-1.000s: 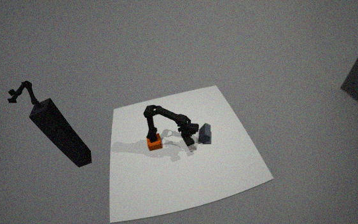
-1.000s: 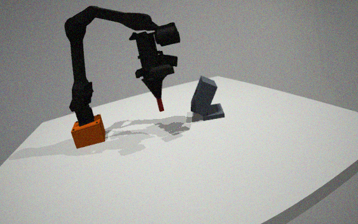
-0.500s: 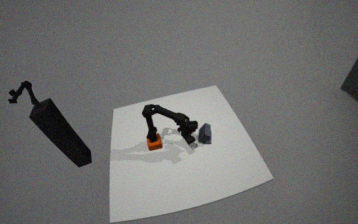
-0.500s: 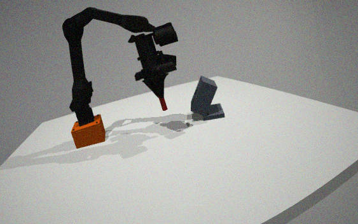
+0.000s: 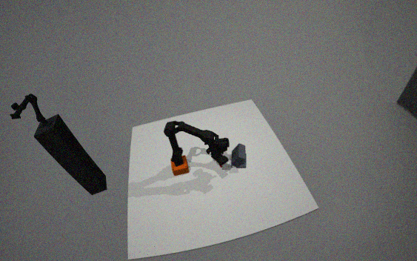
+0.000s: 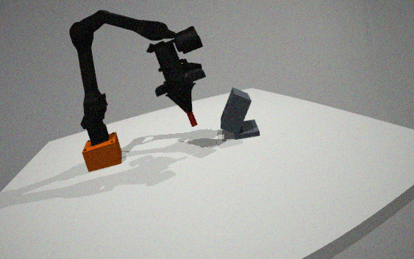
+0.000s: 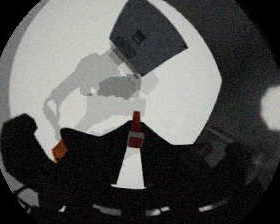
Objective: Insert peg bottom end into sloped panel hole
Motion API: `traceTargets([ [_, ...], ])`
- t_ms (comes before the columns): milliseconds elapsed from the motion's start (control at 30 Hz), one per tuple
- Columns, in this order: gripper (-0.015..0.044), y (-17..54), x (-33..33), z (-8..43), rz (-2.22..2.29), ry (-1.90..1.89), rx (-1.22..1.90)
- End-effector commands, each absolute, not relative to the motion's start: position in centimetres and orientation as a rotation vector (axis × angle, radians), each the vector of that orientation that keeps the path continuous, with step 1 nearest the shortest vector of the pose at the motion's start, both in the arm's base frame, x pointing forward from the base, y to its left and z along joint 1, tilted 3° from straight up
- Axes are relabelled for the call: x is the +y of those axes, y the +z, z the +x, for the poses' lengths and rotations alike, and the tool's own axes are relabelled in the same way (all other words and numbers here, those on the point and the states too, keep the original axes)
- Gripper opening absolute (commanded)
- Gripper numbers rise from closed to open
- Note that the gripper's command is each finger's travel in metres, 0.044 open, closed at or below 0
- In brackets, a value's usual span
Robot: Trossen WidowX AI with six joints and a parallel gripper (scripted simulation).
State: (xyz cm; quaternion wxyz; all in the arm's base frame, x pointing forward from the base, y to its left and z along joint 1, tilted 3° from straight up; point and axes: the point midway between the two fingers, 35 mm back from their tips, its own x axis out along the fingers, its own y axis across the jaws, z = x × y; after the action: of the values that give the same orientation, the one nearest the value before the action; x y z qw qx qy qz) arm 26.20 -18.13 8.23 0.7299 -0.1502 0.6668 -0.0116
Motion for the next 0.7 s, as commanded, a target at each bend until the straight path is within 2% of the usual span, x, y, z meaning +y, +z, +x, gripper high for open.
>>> traceTargets([
  [0, 0.0000, 8.3, -17.9, 26.4, -0.382, -0.021, 1.451],
  [667, 0.0000, 8.2, -16.5, 27.5, -0.557, 0.001, 1.377],
])
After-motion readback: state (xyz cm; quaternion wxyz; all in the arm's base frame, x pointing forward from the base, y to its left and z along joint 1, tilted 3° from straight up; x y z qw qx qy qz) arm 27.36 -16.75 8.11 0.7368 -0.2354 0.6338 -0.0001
